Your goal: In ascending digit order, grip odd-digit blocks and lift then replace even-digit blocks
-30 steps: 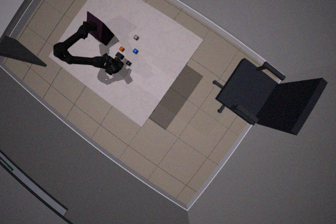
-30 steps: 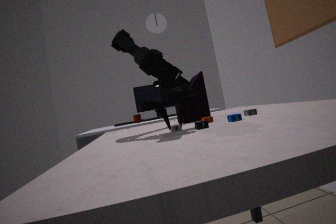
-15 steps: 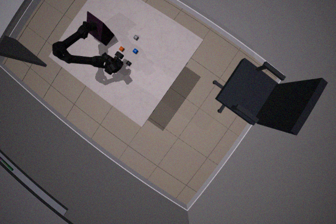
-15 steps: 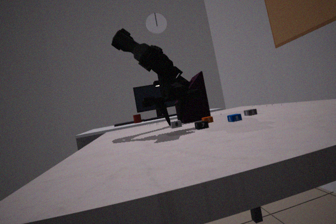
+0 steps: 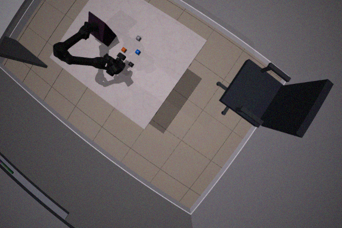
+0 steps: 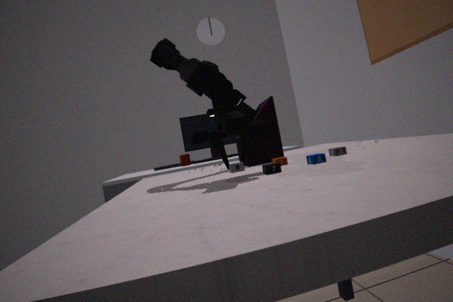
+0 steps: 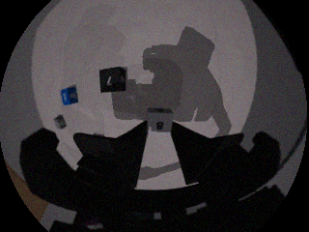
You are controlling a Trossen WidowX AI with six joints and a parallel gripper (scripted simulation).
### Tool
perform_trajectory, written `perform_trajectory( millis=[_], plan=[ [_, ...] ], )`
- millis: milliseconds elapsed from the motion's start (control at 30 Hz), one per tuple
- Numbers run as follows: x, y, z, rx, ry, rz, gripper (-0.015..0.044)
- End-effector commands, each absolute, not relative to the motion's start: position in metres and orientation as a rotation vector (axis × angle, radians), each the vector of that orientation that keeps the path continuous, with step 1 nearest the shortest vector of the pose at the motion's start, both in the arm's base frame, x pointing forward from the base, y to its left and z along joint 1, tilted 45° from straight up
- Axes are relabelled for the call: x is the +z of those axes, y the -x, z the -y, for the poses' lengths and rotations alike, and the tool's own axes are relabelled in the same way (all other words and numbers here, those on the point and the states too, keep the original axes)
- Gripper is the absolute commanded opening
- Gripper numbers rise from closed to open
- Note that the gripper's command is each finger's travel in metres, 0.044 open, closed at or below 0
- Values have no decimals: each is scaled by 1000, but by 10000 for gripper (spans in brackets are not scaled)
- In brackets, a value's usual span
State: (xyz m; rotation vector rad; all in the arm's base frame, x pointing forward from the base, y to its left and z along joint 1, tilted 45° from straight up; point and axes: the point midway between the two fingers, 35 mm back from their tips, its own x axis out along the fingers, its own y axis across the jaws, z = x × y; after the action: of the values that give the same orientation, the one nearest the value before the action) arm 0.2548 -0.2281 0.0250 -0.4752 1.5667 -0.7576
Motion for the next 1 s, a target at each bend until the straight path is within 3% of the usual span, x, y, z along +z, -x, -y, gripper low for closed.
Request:
perform_trajectory(
  millis=[0, 533, 867, 967],
  plan=[
    [21, -254, 231, -757, 478, -1569, 120],
    [15, -252, 237, -757, 478, -1569, 120],
    [15, -252, 237, -757, 478, -1569, 383],
    [15, -252, 237, -757, 478, -1569, 400]
  ],
)
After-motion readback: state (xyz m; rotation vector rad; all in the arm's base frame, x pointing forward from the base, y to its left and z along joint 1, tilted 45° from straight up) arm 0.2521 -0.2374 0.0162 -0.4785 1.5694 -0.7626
